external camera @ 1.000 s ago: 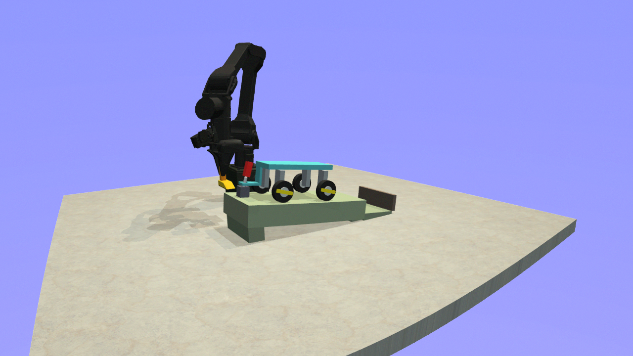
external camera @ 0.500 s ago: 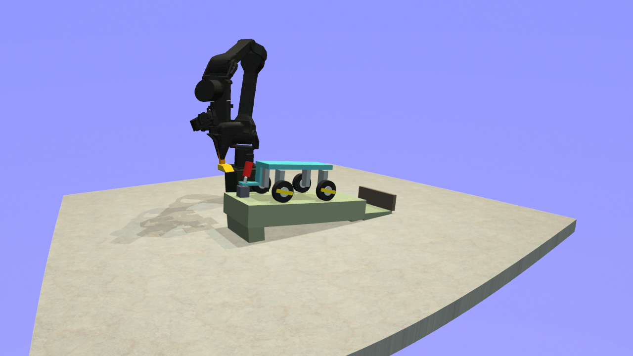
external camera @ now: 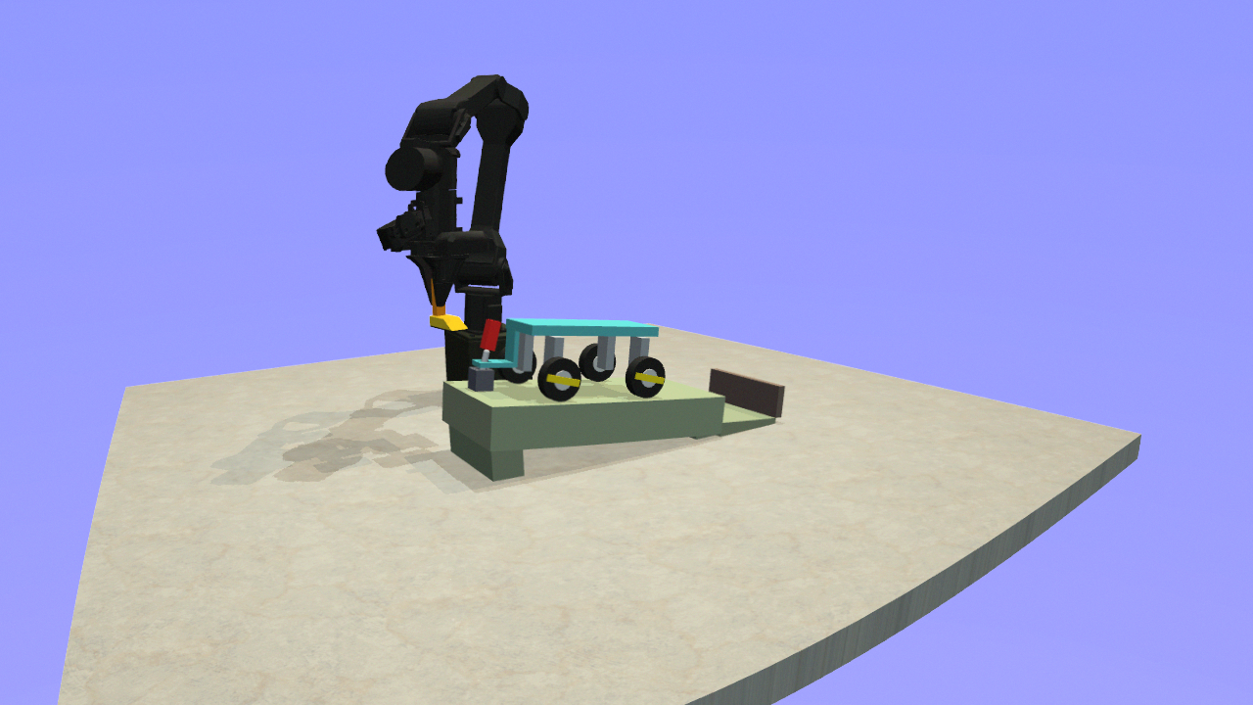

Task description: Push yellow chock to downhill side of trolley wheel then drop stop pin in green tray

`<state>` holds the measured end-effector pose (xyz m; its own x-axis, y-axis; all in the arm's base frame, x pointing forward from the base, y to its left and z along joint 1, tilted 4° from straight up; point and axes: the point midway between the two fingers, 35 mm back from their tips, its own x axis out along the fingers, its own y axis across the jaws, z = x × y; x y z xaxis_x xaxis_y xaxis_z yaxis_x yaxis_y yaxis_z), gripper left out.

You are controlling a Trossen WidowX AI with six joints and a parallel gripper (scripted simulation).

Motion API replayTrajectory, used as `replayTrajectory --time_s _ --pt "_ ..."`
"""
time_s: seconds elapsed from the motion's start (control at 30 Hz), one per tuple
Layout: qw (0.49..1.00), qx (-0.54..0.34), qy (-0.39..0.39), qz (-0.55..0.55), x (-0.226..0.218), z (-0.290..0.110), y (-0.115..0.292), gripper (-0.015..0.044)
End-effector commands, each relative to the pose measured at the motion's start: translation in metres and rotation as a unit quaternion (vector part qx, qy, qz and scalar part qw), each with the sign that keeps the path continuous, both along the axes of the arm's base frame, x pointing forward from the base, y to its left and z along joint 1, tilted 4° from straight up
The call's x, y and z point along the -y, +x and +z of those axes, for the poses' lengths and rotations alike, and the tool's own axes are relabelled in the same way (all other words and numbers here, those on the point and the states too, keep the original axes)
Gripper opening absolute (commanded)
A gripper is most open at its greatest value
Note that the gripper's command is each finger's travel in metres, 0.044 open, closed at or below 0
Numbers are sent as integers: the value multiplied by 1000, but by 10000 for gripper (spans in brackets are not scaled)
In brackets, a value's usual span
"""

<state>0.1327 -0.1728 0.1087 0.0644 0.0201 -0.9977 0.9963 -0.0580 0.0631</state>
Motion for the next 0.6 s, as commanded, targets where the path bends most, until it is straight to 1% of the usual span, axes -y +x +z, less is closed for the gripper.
replayTrajectory --time_s 0.0,0.27,0.57 --pt "998 3 -4 65 0 1 1 0" --pt "980 6 -14 200 0 1 1 0" --pt "938 9 -24 347 0 1 1 0"
